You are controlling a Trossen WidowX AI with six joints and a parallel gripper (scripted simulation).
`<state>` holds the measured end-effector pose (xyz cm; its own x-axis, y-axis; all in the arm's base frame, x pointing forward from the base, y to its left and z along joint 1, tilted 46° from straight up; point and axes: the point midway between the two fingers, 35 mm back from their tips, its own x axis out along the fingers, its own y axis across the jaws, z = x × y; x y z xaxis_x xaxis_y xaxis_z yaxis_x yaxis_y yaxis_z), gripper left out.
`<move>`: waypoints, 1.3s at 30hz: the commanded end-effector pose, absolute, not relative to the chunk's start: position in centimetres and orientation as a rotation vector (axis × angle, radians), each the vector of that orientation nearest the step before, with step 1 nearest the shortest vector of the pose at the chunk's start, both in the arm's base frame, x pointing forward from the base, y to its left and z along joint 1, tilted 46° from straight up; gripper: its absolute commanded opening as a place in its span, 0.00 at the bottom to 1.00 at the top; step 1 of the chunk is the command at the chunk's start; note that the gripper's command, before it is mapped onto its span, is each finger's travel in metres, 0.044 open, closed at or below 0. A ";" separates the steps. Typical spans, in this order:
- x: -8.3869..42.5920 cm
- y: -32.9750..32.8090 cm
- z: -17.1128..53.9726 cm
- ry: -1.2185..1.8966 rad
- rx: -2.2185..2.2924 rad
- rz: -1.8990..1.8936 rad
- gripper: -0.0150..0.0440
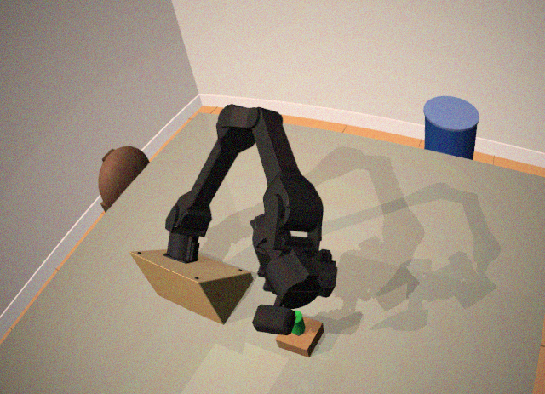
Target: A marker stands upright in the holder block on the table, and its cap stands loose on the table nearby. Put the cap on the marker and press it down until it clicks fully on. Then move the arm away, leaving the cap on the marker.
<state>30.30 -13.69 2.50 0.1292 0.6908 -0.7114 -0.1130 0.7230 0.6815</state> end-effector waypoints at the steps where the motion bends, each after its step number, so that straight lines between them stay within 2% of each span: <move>1: 30.0 -14.1 3.2 1.333 0.535 0.638 1.00; 6: 30.1 -13.6 2.6 1.404 0.705 0.504 0.78; 18: 30.1 -13.5 2.6 1.407 0.715 0.496 0.25; 39: 30.3 -12.5 1.6 1.407 0.715 0.496 0.25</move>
